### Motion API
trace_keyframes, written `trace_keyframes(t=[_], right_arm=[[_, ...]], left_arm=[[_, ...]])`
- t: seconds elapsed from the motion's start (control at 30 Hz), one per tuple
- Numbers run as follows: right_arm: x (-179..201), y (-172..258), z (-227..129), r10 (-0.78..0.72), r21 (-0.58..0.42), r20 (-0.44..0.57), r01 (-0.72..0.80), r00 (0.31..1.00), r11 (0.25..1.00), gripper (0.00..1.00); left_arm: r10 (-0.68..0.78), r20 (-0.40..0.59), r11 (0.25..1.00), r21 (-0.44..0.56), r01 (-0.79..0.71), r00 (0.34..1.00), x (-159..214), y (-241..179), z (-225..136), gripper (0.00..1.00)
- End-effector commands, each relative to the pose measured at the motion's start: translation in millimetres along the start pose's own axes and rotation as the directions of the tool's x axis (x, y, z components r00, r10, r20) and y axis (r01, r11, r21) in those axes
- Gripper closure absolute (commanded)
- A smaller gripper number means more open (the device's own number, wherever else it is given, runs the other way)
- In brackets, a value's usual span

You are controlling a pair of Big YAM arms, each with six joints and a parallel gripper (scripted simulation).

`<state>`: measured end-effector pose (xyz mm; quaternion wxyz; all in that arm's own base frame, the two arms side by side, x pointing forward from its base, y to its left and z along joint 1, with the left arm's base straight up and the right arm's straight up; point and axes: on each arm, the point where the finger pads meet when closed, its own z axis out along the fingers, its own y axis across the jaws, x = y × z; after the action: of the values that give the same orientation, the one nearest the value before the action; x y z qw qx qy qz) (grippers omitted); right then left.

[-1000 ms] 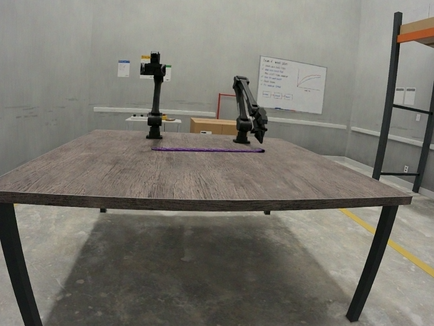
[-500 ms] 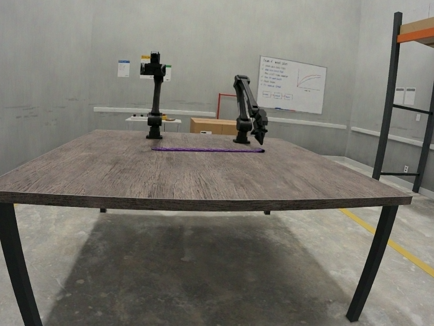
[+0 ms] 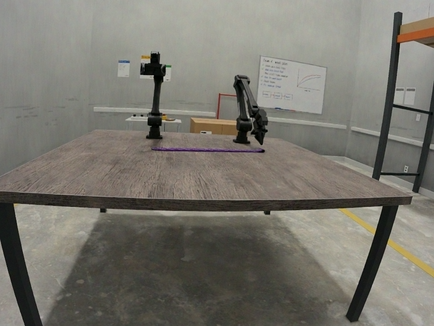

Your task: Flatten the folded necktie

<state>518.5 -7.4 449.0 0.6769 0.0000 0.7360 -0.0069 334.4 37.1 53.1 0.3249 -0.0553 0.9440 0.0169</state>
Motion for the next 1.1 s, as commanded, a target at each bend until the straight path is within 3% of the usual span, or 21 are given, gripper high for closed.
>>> trace_keyframes(t=[0.0, 1.07], right_arm=[[-32.4, 6.8, -0.6, 0.011, -0.011, 0.063, -0.01, 0.998, 1.0, 0.0], [-32.4, 6.8, -0.6, 0.011, -0.011, 0.063, -0.01, 0.998, 1.0, 0.0]], left_arm=[[0.006, 0.035, 1.0, 0.0, -0.006, 0.999, -15.7, 0.3, -0.7, 0.96], [0.006, 0.035, 1.0, 0.0, -0.006, 0.999, -16.1, 0.5, 3.7, 0.96]])
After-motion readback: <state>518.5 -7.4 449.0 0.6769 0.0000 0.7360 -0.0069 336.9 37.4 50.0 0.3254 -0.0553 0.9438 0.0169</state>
